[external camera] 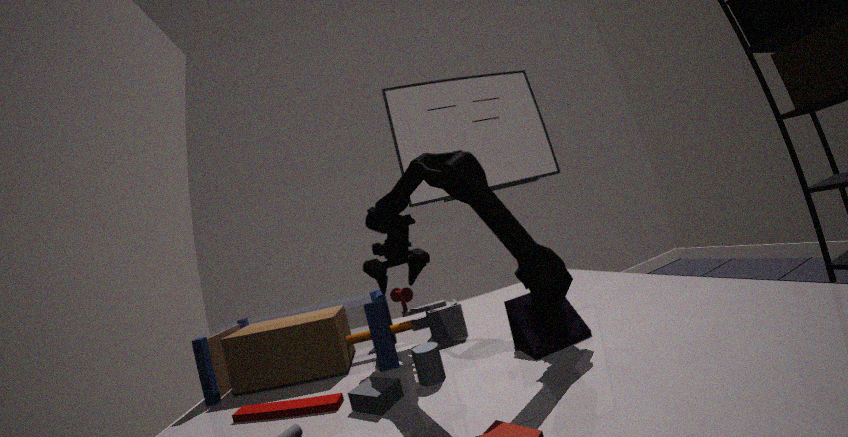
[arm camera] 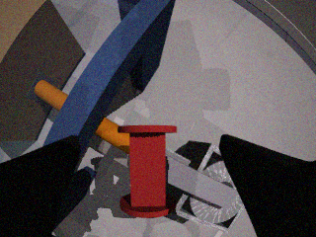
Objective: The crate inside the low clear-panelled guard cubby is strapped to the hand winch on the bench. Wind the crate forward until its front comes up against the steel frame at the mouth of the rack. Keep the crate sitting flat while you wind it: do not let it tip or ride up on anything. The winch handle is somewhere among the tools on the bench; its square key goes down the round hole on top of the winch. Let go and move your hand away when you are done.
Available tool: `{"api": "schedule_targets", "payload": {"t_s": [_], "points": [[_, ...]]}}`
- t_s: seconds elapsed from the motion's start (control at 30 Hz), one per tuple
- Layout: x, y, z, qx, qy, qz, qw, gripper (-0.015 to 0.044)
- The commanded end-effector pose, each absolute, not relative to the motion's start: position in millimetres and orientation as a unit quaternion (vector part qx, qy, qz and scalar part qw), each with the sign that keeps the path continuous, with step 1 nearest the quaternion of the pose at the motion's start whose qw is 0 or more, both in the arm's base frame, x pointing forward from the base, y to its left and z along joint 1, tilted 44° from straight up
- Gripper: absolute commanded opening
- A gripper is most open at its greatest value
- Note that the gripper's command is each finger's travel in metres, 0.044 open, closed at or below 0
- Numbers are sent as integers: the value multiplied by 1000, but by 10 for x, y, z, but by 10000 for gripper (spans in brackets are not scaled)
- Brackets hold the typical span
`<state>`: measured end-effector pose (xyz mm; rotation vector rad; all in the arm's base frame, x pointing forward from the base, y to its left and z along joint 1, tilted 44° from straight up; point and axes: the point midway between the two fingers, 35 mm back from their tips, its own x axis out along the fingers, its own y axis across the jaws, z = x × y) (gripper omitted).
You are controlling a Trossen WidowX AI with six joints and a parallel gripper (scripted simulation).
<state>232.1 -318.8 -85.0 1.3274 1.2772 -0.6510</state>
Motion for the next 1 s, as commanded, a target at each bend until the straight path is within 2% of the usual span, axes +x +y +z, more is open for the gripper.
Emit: {"api": "schedule_targets", "payload": {"t_s": [0.0,0.97], "points": [[2338,-3114,-906,566,542,-274,558,440],[2351,-2950,-1058,566,542,-273,558,440]]}}
